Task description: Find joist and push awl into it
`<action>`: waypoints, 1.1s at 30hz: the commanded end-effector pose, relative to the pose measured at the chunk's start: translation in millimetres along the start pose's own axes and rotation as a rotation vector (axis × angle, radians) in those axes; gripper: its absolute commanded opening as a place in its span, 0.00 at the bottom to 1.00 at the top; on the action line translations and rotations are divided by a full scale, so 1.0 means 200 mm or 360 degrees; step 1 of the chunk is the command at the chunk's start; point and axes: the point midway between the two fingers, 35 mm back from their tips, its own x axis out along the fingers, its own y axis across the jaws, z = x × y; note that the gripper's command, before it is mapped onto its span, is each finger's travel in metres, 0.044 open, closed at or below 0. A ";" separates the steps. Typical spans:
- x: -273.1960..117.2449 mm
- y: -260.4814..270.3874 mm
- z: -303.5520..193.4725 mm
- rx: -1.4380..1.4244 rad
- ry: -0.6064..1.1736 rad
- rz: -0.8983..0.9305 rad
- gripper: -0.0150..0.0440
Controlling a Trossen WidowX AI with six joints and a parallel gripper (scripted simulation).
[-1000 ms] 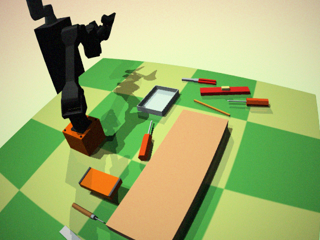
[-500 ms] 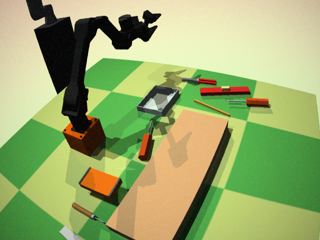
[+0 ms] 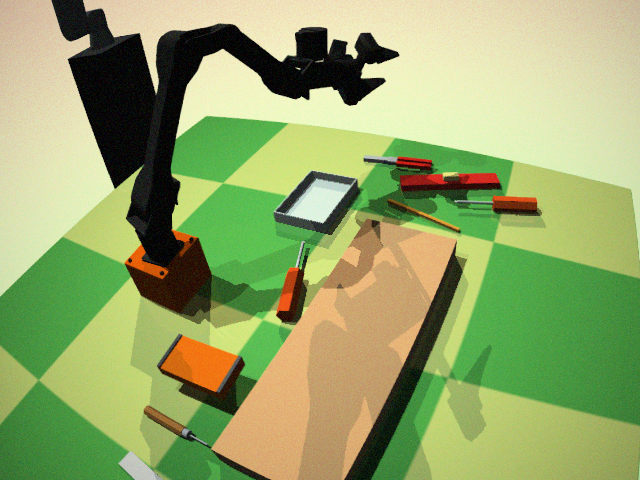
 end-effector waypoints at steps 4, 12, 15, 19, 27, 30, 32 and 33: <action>0.00 -0.22 -0.57 0.0040 0.0399 0.0057 1.00; -0.16 -0.42 -1.15 0.0144 0.0828 0.0121 1.00; -0.26 -0.48 -1.36 0.0204 0.0990 0.0146 1.00; -0.43 -0.54 -1.62 0.0303 0.1208 0.0178 1.00; -0.90 -0.62 -2.05 0.0574 0.1642 0.0237 1.00; -1.10 -0.62 -2.17 0.0705 0.1803 0.0256 1.00; -1.25 -0.62 -2.23 0.0800 0.1906 0.0266 1.00; -1.32 -0.61 -2.26 0.0851 0.1956 0.0270 1.00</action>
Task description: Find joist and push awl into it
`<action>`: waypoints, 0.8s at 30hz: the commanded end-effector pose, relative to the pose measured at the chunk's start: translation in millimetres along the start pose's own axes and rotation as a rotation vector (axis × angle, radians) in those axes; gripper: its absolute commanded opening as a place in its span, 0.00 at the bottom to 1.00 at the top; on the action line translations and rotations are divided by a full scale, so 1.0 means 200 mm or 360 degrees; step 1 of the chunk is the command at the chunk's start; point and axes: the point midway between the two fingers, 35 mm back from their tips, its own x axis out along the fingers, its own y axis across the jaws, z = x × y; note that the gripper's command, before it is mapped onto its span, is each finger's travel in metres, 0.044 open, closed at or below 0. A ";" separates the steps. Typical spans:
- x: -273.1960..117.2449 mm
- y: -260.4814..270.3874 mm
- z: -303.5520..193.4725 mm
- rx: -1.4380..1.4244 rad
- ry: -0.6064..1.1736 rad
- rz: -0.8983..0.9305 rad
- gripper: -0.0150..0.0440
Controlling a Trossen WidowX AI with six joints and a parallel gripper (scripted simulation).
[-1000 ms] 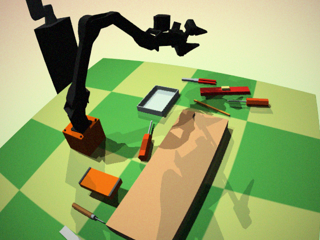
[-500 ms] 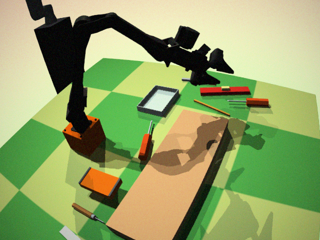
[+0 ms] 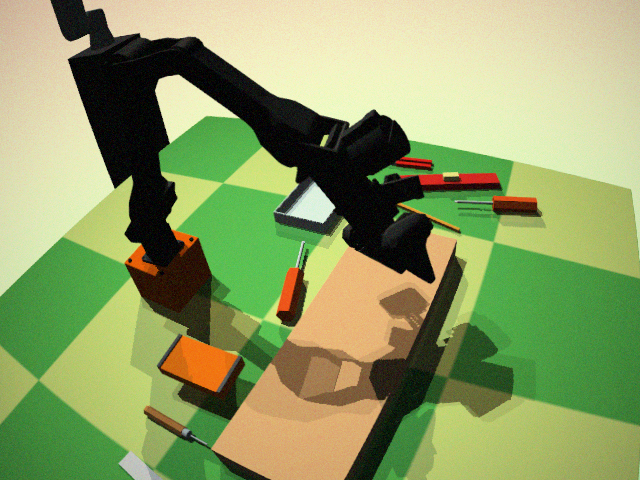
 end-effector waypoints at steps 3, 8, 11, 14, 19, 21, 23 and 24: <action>-0.05 -0.06 -0.52 0.0304 0.0340 0.0151 1.00; -0.17 -0.05 -0.90 0.0587 0.0580 0.0274 1.00; -0.27 0.00 -1.11 0.0785 0.0733 0.0367 1.00; -0.39 0.09 -1.30 0.1006 0.0880 0.0469 1.00; -0.60 0.24 -1.51 0.1353 0.1067 0.0629 1.00; -0.61 0.25 -1.51 0.1368 0.1074 0.0636 1.00; -0.61 0.25 -1.51 0.1368 0.1074 0.0636 1.00; -0.61 0.25 -1.51 0.1368 0.1074 0.0636 1.00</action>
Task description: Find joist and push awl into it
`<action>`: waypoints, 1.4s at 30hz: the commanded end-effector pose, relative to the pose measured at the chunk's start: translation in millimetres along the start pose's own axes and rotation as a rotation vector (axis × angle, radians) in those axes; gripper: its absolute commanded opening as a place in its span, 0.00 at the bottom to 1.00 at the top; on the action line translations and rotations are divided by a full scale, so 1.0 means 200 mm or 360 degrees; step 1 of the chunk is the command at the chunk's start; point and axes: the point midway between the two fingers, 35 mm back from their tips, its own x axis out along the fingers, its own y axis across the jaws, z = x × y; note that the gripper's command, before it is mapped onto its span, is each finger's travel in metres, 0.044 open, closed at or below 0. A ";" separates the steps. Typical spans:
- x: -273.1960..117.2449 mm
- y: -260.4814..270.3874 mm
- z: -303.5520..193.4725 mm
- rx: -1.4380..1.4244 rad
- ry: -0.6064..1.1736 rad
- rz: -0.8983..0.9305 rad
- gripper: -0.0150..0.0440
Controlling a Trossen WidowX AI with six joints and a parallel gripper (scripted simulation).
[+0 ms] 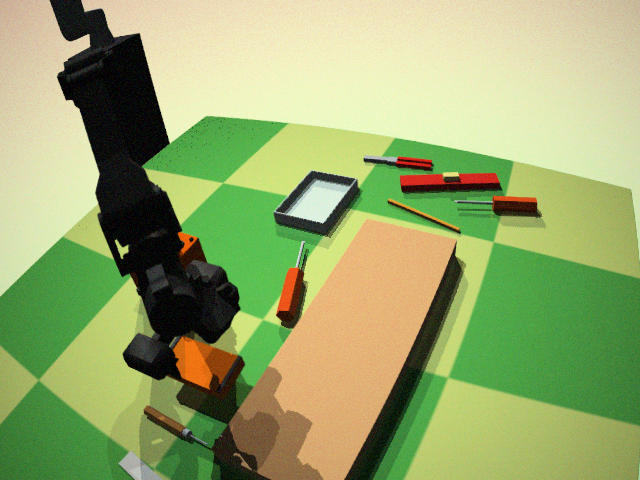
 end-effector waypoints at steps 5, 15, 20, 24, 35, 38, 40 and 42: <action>0.00 0.02 -0.07 0.0060 0.0040 0.0054 1.00; 0.02 0.02 -0.05 0.0060 0.0039 0.0054 1.00; 0.06 0.02 -0.05 0.0060 0.0039 0.0054 1.00; 0.10 0.02 -0.04 0.0060 0.0039 0.0054 1.00; 0.19 0.03 -0.04 0.0060 0.0040 0.0054 1.00; 0.21 0.03 -0.04 0.0060 0.0040 0.0054 1.00; 0.23 0.03 -0.04 0.0060 0.0040 0.0054 1.00; 0.24 0.03 -0.04 0.0060 0.0040 0.0054 1.00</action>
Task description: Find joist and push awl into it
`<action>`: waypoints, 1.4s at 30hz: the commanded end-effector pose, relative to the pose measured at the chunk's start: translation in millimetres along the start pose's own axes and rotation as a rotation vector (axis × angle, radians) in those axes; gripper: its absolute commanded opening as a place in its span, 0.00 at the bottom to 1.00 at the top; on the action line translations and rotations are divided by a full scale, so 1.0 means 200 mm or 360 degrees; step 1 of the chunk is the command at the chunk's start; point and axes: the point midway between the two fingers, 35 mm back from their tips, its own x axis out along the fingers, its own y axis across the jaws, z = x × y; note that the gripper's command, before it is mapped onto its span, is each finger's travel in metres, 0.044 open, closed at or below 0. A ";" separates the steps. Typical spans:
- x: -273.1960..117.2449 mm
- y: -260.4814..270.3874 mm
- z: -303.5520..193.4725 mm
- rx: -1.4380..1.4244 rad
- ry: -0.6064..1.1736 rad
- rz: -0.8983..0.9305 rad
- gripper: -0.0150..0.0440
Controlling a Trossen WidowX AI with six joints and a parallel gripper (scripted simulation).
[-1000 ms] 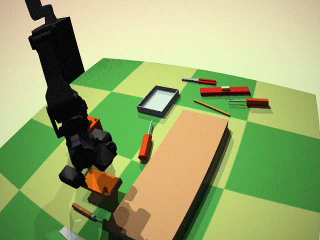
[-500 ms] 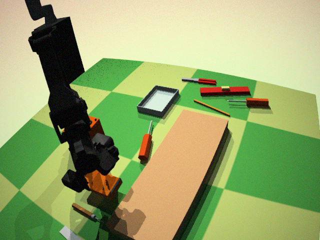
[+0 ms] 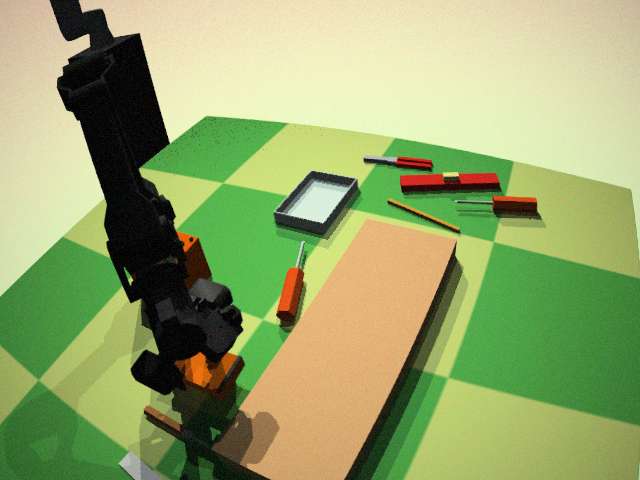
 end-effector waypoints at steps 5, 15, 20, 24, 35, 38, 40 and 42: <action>0.06 0.02 -0.02 0.0000 0.0017 0.0021 1.00; 0.06 0.02 -0.02 0.0000 0.0017 0.0021 0.91; 0.06 0.02 -0.02 0.0000 0.0017 0.0021 0.85; 0.06 0.02 -0.02 0.0000 0.0017 0.0021 0.81; 0.01 0.02 -0.02 0.0000 0.0017 0.0021 0.42; -0.02 0.02 -0.02 0.0000 0.0017 0.0021 0.28; -0.03 0.02 -0.02 0.0000 0.0017 0.0021 0.25; -0.05 0.02 -0.02 0.0000 0.0017 0.0021 0.25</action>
